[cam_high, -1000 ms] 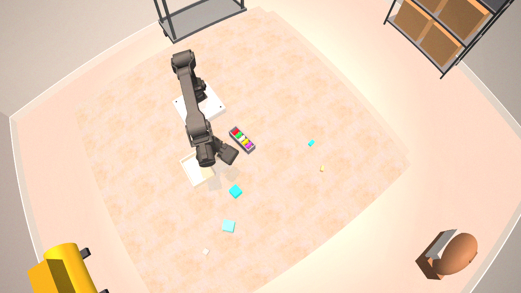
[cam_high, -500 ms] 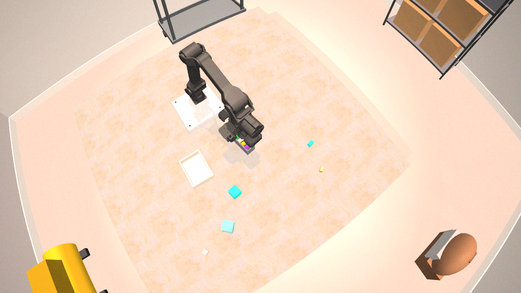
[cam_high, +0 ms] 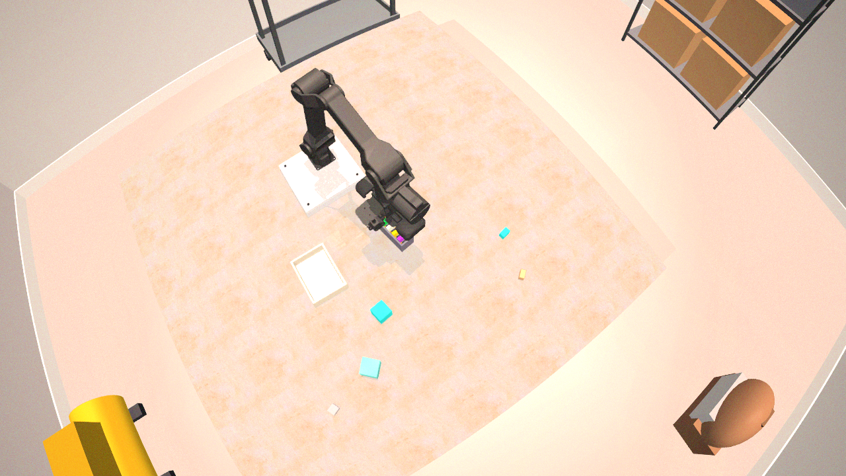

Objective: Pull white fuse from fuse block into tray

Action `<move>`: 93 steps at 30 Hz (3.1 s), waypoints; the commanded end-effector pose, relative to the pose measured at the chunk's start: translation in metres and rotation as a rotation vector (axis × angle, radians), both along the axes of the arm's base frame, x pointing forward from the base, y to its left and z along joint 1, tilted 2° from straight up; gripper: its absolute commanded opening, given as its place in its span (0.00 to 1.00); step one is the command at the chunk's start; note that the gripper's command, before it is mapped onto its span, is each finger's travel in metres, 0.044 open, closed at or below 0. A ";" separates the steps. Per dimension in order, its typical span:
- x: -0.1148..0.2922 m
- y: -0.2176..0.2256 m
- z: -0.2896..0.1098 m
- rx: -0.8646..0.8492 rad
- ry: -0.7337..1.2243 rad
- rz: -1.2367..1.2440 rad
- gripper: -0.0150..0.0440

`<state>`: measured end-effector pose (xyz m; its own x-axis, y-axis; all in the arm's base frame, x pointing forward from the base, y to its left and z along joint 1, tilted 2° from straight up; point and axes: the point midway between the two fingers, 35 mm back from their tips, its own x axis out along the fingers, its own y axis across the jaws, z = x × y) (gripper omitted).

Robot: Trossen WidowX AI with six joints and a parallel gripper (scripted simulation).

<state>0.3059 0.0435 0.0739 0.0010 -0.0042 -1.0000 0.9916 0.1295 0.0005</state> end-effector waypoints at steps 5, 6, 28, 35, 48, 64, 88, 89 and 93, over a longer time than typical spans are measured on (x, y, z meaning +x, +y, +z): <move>-0.001 -0.001 -0.009 -0.006 0.002 -0.006 0.38; -0.001 -0.001 -0.010 -0.006 0.002 -0.006 0.38; -0.002 0.000 -0.025 -0.006 0.002 -0.006 0.38; -0.002 0.000 -0.025 -0.006 0.002 -0.006 0.38; -0.002 0.000 -0.035 -0.006 0.002 -0.006 0.38; -0.002 0.000 -0.034 -0.001 0.003 -0.001 0.25; -0.001 0.000 -0.023 -0.002 0.002 -0.002 0.25; -0.001 0.000 -0.023 -0.002 0.002 -0.002 0.25; -0.001 0.000 -0.021 -0.002 0.002 -0.003 0.25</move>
<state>0.3039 0.0439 0.0499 -0.0049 -0.0054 -1.0000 0.9917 0.1284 -0.0055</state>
